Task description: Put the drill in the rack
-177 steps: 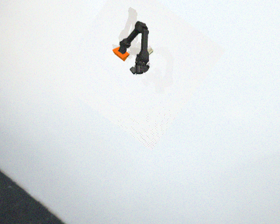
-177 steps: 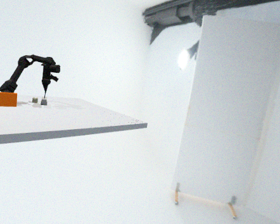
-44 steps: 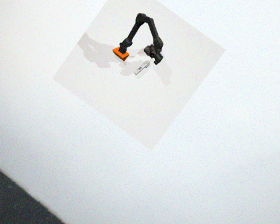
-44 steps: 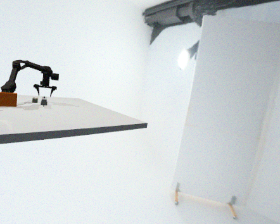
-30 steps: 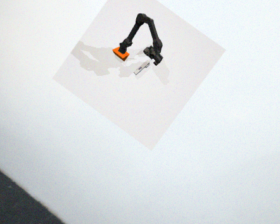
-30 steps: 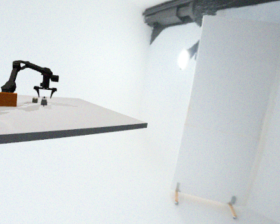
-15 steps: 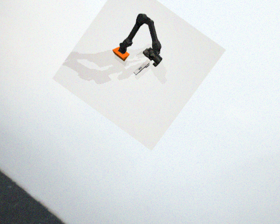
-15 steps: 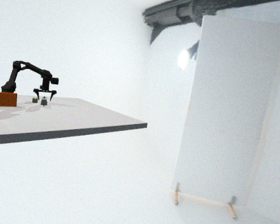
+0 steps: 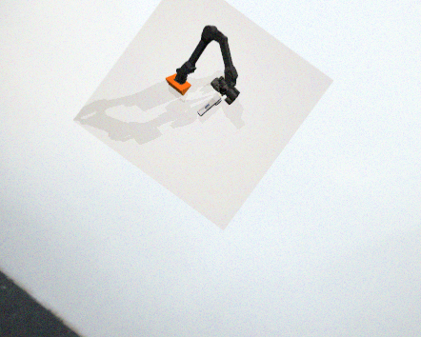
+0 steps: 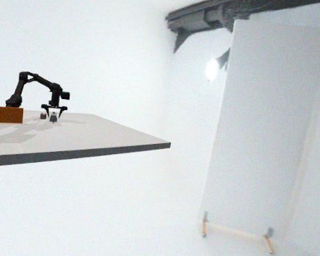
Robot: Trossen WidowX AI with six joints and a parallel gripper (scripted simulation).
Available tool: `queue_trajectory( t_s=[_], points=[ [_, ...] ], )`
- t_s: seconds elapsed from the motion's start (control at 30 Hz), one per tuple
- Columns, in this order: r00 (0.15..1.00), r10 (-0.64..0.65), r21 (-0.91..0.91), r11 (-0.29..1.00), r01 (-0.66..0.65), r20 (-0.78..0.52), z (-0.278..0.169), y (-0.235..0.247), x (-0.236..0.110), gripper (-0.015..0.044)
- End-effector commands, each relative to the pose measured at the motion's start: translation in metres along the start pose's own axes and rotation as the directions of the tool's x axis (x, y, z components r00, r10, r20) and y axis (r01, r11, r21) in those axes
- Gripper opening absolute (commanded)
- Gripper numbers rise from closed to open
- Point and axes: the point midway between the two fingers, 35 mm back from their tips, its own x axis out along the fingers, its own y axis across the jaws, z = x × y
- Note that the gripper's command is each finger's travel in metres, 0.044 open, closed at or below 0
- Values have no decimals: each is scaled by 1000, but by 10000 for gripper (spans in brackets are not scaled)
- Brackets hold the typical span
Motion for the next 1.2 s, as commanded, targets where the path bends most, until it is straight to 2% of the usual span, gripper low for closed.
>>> queue_trajectory(
  t_s=[0.0, 0.27, 0.37, 1.17],
  points=[
    [1000, 0, 0, 1000, 0, 0, 0, 0, 0, 230],
    [1000, 0, 0, 1000, 0, 0, 0, 0, 0, 20],
    [1000, 0, 0, 1000, 0, 0, 0, 0, 0, 0],
    [1000, 4, 9, 1000, -4, 4, 17, 0, 0, 0]
  ],
)
